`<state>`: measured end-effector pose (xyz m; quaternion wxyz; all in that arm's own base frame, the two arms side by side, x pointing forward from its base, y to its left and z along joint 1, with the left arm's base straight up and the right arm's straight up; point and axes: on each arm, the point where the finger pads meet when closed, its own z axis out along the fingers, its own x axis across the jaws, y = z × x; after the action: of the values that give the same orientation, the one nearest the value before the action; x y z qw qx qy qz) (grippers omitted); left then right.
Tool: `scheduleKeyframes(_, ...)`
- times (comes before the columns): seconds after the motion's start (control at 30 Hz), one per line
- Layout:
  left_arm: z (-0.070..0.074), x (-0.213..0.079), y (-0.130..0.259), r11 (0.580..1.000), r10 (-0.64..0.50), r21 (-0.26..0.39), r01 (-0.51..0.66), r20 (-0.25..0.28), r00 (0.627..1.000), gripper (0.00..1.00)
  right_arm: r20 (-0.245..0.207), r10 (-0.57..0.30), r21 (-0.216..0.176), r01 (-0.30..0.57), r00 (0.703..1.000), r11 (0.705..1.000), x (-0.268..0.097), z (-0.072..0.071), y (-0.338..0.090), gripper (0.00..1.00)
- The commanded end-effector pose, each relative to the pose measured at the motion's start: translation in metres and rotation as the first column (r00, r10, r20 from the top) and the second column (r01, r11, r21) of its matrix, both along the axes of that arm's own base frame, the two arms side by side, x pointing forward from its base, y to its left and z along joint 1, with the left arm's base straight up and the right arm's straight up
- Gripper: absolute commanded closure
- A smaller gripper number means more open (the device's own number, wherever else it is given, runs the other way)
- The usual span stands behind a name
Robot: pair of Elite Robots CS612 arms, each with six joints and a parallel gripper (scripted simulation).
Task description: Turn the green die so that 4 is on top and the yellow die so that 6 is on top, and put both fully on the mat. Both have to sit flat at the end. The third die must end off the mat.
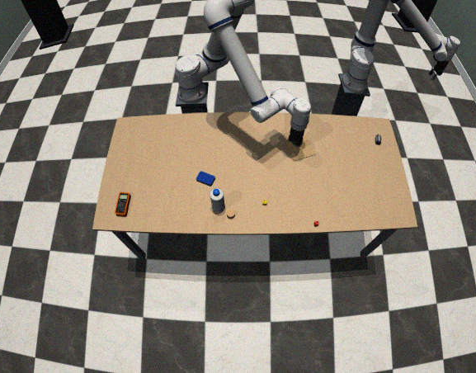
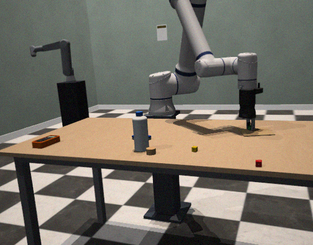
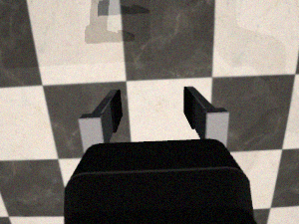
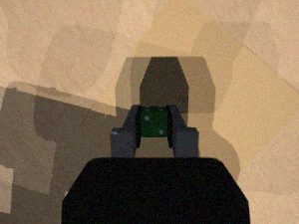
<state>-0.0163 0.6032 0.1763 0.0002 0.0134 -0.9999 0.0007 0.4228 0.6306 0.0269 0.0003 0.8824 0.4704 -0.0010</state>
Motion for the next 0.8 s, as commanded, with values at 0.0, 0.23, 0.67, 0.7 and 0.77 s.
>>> scheduleKeyframes(0.0,0.0007,0.0001,0.0005,1.000,0.000,0.001,0.000,0.000,1.000,0.00,0.002,0.000,0.002,0.000,1.000,1.000,0.0007,0.0011,0.0006,0.60)
scheduleKeyframes(0.23,0.0007,0.0001,0.0005,1.000,0.000,0.001,0.000,0.000,1.000,0.00,0.002,0.000,0.002,0.000,1.000,1.000,0.0007,0.0010,0.0006,0.60)
scheduleKeyframes(0.67,0.0007,0.0001,0.0005,1.000,0.000,0.001,0.000,0.000,1.000,0.00,0.002,0.000,0.002,0.000,1.000,1.000,0.0006,-0.0014,0.0006,0.60)
scheduleKeyframes(0.7,0.0007,0.0001,0.0005,1.000,0.000,0.001,0.000,0.000,1.000,0.00,0.002,0.000,0.002,0.000,1.000,1.000,0.0006,-0.0016,0.0006,0.60)
scheduleKeyframes(0.77,0.0007,0.0001,0.0005,1.000,0.000,0.001,0.000,0.000,1.000,0.00,0.002,0.000,0.002,0.000,1.000,1.000,0.0006,-0.0020,0.0006,0.60)
